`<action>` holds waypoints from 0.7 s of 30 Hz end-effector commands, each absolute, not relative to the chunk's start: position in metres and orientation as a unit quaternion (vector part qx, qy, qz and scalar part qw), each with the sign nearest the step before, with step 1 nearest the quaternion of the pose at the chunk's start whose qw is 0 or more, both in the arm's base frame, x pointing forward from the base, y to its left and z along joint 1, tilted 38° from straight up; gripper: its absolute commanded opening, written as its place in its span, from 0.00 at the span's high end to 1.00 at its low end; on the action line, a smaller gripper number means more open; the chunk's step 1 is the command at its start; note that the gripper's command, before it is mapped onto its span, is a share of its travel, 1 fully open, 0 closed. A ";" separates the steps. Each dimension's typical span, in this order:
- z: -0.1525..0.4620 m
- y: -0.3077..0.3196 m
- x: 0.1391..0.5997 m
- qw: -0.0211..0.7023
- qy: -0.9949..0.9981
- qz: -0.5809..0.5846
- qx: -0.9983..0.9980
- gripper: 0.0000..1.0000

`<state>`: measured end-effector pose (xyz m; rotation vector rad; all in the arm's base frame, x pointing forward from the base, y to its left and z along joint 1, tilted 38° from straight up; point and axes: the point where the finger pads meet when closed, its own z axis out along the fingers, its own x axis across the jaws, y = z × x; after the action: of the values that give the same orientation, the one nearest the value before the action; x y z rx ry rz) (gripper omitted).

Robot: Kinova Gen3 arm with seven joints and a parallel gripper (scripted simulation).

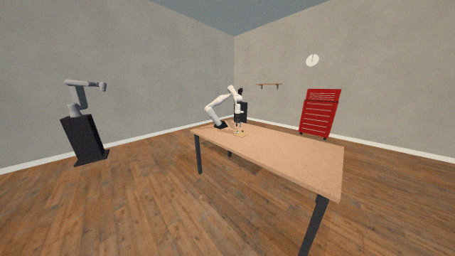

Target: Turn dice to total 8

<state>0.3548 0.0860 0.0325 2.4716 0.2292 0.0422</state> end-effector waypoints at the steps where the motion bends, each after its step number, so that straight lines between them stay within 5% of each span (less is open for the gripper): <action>1: 0.034 0.089 0.354 0.323 0.086 0.016 0.942 0.00; 21: 0.032 0.091 0.354 0.323 0.070 0.022 0.944 0.00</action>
<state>0.3546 0.0870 0.0327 2.4747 0.2033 0.0493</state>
